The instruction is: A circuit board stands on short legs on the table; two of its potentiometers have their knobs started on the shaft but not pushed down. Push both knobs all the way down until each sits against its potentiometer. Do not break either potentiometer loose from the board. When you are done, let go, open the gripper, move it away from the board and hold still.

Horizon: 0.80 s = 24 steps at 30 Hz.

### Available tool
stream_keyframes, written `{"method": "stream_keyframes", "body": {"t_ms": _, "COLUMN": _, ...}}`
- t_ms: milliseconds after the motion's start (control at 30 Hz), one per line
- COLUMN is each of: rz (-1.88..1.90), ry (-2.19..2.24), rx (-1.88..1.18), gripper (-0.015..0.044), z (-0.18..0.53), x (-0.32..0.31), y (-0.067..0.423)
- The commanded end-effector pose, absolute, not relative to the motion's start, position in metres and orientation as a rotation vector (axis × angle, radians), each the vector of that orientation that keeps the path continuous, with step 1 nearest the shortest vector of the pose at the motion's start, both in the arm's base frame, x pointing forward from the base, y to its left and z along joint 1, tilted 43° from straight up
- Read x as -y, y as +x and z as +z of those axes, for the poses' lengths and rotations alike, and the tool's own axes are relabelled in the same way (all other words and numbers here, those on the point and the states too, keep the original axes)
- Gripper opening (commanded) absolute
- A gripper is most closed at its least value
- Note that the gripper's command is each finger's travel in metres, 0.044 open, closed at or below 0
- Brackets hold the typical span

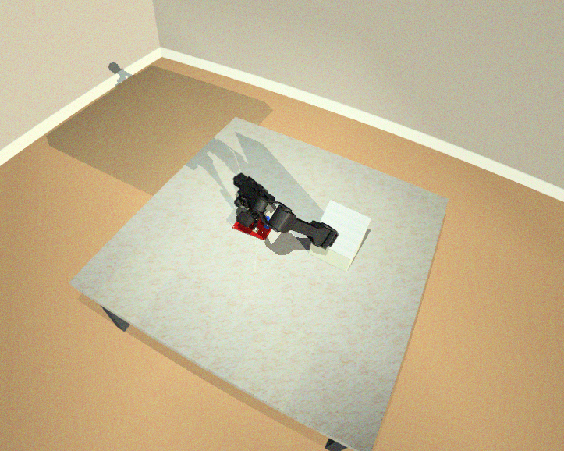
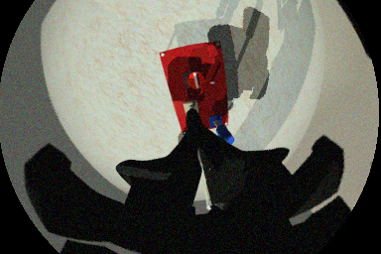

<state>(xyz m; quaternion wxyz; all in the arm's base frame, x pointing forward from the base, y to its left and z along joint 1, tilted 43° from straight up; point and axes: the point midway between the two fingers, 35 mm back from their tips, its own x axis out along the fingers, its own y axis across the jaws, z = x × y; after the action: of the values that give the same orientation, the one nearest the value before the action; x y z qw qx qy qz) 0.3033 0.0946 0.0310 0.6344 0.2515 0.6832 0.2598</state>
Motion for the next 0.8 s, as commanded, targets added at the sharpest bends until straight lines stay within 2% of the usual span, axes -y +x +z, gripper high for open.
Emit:
{"method": "stream_keyframes", "body": {"t_ms": 0, "rz": 0.594, "ry": 0.580, "rx": -1.563, "gripper": 0.0000, "z": 0.0314, "x": -0.0949, "y": 0.3033}}
{"method": "stream_keyframes", "body": {"t_ms": 767, "rz": 0.595, "ry": 0.580, "rx": -1.563, "gripper": 0.0000, "z": 0.0245, "x": -0.1013, "y": 0.3026}}
